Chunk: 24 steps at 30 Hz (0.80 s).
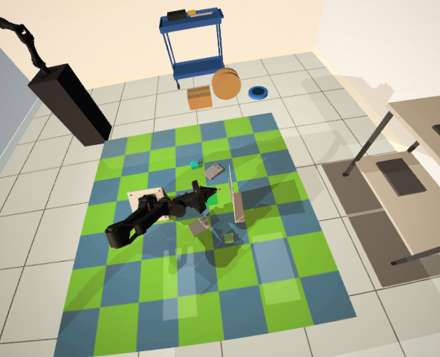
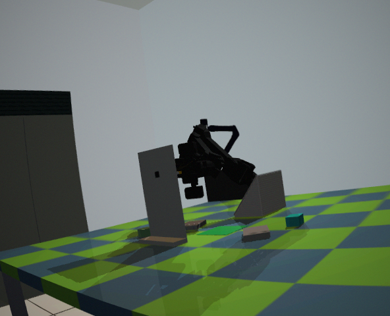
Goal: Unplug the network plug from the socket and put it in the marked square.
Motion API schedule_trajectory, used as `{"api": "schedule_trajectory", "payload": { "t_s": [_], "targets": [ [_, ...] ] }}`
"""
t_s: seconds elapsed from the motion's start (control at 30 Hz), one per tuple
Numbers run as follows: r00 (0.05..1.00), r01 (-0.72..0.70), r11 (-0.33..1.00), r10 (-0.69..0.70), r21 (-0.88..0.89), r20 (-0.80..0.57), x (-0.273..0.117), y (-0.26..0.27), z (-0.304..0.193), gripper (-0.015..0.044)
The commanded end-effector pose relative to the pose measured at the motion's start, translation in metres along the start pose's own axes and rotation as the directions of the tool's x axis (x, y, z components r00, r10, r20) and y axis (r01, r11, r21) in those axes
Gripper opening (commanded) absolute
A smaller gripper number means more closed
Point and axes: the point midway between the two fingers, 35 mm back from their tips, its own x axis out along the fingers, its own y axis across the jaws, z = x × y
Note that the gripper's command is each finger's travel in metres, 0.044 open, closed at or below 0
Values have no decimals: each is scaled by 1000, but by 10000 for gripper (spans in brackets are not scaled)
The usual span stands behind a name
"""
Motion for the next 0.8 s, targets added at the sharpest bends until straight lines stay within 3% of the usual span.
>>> {"api": "schedule_trajectory", "payload": {
  "t_s": [0.0,0.77],
  "targets": [
    [1000,-3,1000,3,6,5,-4,1,0,0],
    [1000,0,1000,0,1,0,-11,8,-4,0]
  ]
}}
